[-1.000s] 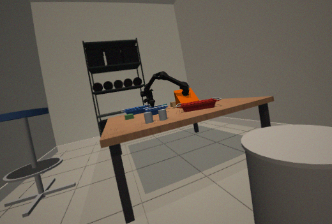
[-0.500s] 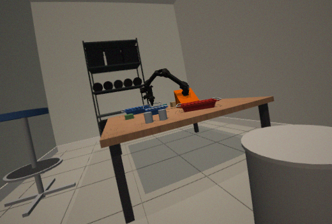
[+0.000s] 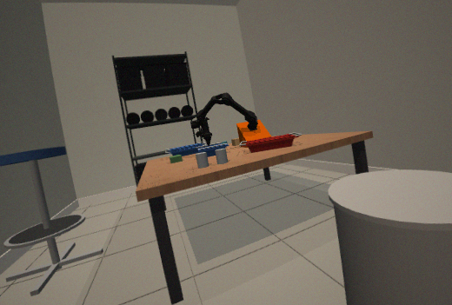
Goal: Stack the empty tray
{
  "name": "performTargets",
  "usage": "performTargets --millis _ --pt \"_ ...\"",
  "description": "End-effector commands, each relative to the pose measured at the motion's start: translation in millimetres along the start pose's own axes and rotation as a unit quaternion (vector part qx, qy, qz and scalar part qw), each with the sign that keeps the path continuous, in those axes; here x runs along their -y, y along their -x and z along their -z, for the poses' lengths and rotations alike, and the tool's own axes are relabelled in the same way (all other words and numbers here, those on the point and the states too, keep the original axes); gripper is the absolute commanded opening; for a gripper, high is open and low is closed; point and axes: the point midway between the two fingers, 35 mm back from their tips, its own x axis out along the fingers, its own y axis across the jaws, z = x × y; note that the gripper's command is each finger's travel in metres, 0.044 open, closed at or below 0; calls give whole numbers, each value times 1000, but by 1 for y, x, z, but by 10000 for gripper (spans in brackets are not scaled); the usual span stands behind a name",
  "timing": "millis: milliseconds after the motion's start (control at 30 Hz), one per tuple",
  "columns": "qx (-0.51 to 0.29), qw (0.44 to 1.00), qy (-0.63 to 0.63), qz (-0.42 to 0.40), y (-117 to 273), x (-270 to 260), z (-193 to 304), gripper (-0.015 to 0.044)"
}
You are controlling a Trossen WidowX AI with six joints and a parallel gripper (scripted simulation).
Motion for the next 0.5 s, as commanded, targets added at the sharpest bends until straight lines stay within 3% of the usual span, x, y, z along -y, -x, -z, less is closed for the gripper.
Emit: performTargets --millis 0,467 --pt "11 1000 1 6 29 6 -3 85" --pt "10 1000 -2 3 28 6 -2 85"
